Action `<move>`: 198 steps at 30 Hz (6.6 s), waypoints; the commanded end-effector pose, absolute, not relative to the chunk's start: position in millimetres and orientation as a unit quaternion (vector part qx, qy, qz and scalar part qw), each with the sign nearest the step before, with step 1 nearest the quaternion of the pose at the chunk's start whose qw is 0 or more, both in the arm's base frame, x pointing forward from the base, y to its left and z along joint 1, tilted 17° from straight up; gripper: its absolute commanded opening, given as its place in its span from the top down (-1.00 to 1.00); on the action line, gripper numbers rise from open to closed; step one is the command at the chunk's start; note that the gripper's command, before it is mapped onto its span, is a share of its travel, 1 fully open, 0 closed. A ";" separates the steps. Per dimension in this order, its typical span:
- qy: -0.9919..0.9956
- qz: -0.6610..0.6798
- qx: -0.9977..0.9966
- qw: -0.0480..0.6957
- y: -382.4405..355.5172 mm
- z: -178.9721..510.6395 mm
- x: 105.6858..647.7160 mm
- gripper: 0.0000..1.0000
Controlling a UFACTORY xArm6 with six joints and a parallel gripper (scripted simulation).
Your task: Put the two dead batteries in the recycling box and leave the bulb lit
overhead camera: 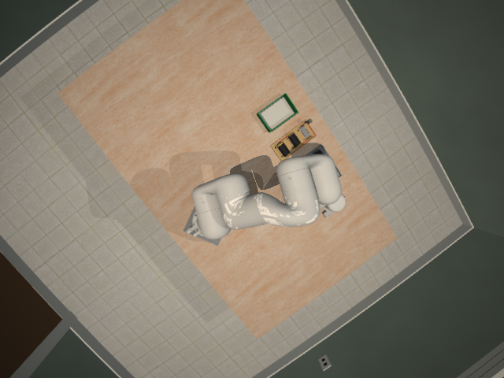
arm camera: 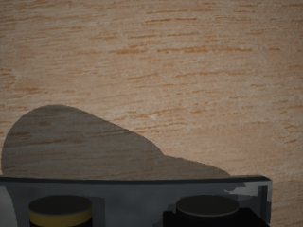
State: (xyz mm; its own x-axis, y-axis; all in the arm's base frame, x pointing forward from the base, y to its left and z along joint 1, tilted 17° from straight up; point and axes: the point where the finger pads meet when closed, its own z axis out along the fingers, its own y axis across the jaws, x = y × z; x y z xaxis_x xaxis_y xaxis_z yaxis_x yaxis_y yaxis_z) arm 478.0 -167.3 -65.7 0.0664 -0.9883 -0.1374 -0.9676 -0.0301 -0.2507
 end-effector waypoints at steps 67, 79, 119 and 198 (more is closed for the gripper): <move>0.678 -0.039 -0.720 0.140 -186.3 53.7 448.8 0.44; 0.676 -0.040 -0.722 0.140 -185.8 53.9 449.0 0.44; 0.676 -0.040 -0.722 0.140 45.6 116.2 552.4 0.44; 0.676 -0.040 -0.722 0.140 57.6 40.1 573.7 0.44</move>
State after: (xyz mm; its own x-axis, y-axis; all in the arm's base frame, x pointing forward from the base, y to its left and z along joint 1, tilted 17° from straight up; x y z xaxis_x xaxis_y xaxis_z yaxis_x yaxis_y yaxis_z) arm 567.0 55.3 51.9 0.0819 -0.9880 -0.1309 -0.9672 -0.0471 -0.2495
